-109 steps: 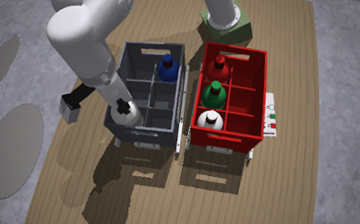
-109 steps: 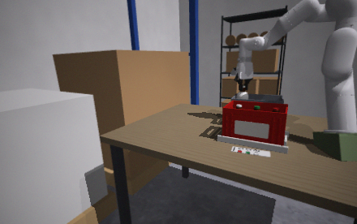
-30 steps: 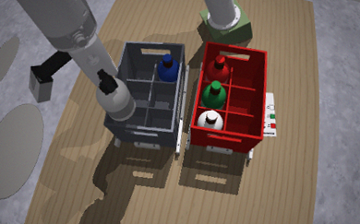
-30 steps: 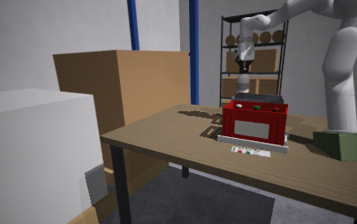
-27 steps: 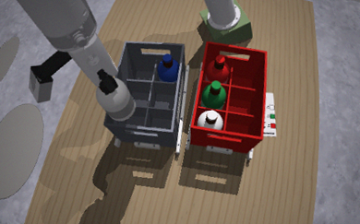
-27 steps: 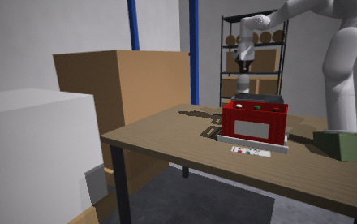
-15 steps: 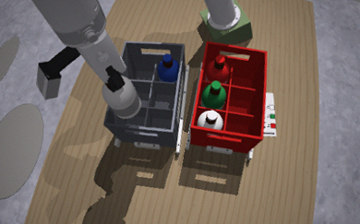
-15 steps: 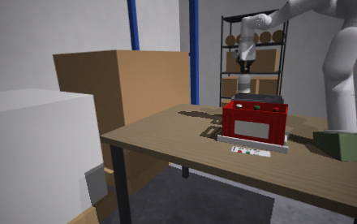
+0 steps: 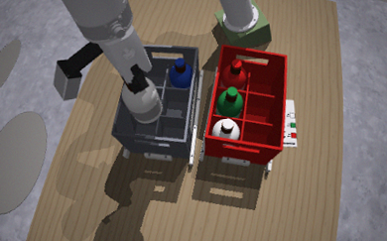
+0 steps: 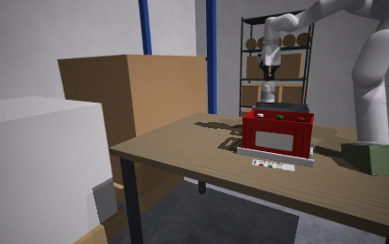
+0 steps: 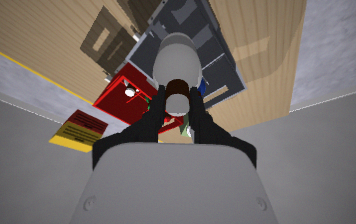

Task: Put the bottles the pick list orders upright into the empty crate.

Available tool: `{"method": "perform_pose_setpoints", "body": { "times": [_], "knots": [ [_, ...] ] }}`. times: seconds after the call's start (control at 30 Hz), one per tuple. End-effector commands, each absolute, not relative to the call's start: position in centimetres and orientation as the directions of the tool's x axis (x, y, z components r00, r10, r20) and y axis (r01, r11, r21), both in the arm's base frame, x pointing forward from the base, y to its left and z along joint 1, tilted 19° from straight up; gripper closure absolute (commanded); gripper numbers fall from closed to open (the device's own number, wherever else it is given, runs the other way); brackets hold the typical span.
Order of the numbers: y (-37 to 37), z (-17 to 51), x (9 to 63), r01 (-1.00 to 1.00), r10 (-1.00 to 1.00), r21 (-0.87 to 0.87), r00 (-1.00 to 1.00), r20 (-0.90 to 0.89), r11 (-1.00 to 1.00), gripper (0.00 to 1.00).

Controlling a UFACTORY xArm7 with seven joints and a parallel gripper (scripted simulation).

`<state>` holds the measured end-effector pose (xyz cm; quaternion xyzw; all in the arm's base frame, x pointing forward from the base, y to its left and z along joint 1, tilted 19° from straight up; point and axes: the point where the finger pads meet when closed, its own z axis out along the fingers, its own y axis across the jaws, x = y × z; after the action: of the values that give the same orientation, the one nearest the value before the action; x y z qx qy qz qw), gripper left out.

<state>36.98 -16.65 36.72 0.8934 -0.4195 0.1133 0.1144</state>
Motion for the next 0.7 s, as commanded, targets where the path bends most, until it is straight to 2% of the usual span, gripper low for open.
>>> {"method": "perform_pose_setpoints", "body": {
  "times": [0.0,0.67],
  "knots": [
    [-16.0,36.7,36.8,-0.775,-0.722,0.106,0.621,0.303,-0.622,1.0],
    [-12.9,35.5,35.4,-0.775,-0.723,0.106,0.621,0.303,-0.622,1.0]
  ]
}}
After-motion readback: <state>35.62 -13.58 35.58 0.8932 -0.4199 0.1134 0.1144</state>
